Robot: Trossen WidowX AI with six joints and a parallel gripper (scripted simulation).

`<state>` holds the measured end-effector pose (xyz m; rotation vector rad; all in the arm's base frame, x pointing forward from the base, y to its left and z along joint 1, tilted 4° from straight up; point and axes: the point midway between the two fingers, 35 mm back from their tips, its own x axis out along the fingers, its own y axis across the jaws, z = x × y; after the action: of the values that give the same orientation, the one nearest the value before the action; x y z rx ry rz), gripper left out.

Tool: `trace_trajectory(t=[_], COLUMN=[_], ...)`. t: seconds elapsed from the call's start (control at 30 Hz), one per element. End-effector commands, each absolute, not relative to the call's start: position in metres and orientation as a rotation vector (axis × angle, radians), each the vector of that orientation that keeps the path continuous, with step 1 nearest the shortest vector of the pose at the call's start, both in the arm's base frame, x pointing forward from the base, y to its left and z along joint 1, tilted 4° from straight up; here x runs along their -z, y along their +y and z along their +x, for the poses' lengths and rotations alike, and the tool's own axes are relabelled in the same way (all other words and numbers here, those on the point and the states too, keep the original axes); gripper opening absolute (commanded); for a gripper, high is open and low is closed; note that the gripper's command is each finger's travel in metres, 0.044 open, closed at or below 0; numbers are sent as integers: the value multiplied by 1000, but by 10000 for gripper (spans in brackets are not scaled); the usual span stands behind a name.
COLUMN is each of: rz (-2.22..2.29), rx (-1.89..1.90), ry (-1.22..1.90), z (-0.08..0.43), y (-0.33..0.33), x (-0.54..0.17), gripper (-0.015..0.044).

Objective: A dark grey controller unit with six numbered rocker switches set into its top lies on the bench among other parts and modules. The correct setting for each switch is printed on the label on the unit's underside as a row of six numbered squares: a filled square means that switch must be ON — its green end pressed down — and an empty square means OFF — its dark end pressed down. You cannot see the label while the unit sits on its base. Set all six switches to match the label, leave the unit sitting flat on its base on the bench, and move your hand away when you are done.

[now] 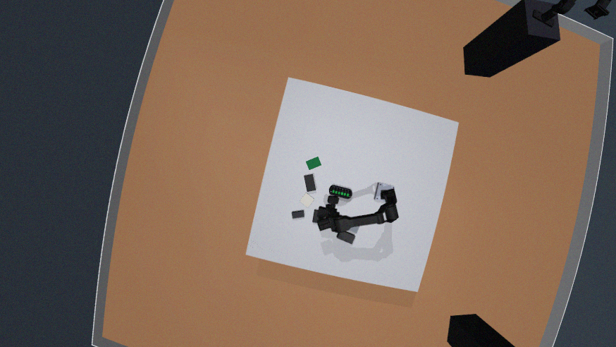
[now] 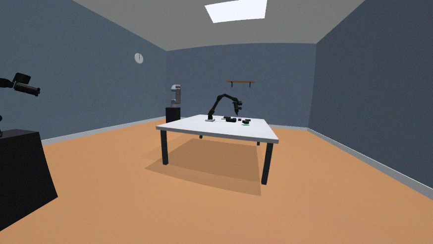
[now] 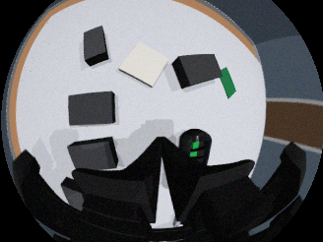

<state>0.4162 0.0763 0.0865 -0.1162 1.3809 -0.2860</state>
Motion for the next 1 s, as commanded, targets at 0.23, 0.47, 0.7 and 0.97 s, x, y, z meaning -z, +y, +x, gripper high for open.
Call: trace_trajectory(t=[0.23,0.47,0.7,0.97], rz=[-77,-77,-77,-77], rx=[405,405,405,405], ry=[1617,1617,1617,1617], z=[383,383,383,383], y=[37,37,37,37], x=[-52,-40,-29,-16], gripper=[0,0,0,0])
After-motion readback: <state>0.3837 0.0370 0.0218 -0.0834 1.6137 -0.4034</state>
